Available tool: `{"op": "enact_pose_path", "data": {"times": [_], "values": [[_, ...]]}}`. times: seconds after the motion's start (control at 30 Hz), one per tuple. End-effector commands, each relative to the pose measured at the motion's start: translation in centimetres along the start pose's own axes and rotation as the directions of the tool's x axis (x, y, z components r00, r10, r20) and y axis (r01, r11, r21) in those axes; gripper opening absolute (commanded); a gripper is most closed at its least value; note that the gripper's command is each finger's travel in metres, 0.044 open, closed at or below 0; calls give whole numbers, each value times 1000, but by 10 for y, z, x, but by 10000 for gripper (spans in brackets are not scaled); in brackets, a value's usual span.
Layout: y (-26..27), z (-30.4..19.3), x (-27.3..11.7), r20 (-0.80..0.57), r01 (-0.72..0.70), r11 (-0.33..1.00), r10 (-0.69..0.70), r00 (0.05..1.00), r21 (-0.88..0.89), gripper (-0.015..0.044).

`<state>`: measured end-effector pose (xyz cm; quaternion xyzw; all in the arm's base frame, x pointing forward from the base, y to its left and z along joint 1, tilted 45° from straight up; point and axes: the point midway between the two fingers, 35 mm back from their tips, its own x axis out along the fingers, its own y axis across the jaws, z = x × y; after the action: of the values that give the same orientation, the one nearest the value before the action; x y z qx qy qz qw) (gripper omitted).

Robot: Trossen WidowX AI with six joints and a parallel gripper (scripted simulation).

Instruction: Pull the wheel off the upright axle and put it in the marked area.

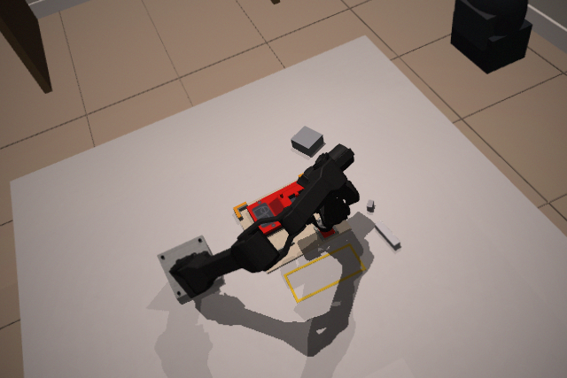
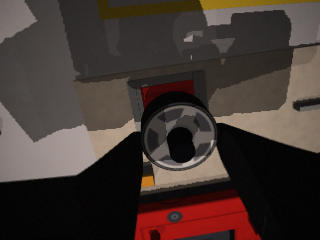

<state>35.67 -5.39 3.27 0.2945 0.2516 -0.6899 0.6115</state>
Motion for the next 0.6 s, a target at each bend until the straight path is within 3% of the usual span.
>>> {"op": "enact_pose_path", "data": {"times": [0.0, 0.23, 0.57], "values": [[0, 0, 0, 0, 2, 1000, -2, 1000, 1, 148], [0, 0, -1, 0, 2, 1000, -2, 1000, 1, 0], [0, 0, -4, 0, 1, 1000, -1, 1000, 1, 0]]}}
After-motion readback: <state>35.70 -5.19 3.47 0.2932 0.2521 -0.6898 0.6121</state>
